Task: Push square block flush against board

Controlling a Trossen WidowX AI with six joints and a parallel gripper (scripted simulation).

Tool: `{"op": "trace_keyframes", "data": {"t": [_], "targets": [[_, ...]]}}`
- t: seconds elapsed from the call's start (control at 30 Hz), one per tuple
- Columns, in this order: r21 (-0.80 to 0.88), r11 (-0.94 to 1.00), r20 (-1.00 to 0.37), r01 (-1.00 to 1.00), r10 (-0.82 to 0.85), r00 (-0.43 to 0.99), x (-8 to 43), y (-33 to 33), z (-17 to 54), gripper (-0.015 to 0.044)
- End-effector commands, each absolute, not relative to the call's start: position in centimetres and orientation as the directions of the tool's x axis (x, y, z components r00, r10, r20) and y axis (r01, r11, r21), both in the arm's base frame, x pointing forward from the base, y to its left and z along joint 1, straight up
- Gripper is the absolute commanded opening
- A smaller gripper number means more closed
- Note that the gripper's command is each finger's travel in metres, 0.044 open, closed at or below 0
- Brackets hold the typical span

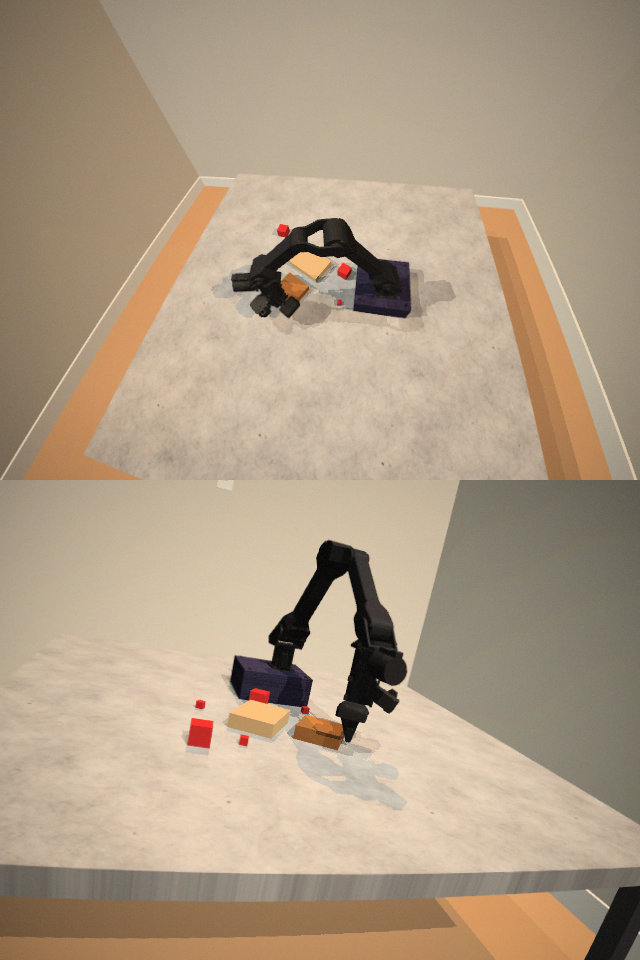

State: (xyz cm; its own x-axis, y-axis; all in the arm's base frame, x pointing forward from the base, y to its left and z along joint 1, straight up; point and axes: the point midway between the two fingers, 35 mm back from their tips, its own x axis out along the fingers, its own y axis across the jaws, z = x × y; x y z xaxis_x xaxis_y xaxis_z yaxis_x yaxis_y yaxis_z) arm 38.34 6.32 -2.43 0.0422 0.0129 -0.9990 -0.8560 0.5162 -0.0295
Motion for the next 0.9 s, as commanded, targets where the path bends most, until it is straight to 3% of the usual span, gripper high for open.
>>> {"op": "trace_keyframes", "data": {"t": [0.0, 0.87], "targets": [[-0.026, 0.515, -0.999, -0.857, 0.005, 0.033, 37.7, 5.6, -2.7, 0.0], [-0.026, 0.515, -0.999, -0.857, 0.005, 0.033, 37.3, 5.1, -2.7, 0.0]]}}
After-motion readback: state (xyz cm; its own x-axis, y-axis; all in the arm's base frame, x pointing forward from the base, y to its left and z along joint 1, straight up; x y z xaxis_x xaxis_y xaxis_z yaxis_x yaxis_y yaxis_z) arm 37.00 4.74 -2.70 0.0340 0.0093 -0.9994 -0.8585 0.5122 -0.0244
